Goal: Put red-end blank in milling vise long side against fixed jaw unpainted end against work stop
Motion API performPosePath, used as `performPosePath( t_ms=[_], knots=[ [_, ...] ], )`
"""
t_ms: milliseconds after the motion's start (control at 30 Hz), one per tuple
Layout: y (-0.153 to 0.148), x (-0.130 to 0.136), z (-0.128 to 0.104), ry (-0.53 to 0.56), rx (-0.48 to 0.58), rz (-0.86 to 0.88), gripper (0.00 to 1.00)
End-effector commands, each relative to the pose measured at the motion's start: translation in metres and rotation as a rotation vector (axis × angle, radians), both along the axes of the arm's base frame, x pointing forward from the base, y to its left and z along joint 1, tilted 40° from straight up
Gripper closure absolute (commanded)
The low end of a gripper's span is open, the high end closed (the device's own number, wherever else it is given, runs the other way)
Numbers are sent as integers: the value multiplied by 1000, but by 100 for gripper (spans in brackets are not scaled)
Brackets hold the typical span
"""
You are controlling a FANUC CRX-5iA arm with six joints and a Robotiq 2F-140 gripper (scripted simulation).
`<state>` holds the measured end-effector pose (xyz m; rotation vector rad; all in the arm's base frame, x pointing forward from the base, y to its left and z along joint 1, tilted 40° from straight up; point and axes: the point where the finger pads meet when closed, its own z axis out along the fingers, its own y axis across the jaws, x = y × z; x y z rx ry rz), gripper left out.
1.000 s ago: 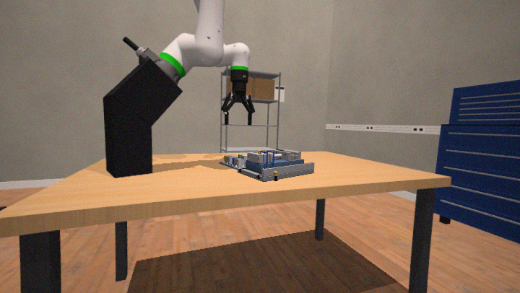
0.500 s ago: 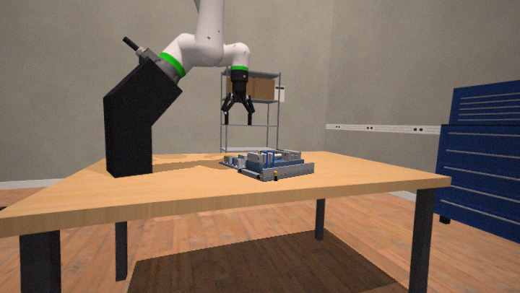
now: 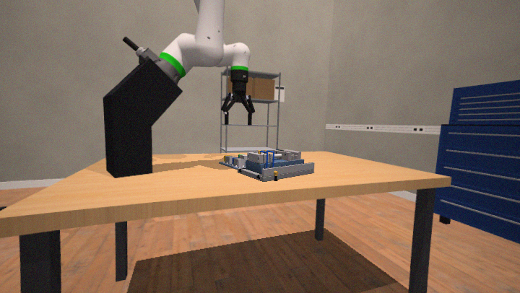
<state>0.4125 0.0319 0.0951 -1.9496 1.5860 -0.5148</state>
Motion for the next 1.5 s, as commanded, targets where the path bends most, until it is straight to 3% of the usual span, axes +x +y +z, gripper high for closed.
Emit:
performPosePath(
  t_ms=[0, 800, 1300, 1467],
  knots=[
    [0, 0, 0, -1, 0, 0, 0],
    [0, 0, 0, -1, 0, 0, 0],
    [9, 37, -46, -1, 0, 0, 0],
    [9, 33, -44, 5, 3, 4, 0]
  ],
)
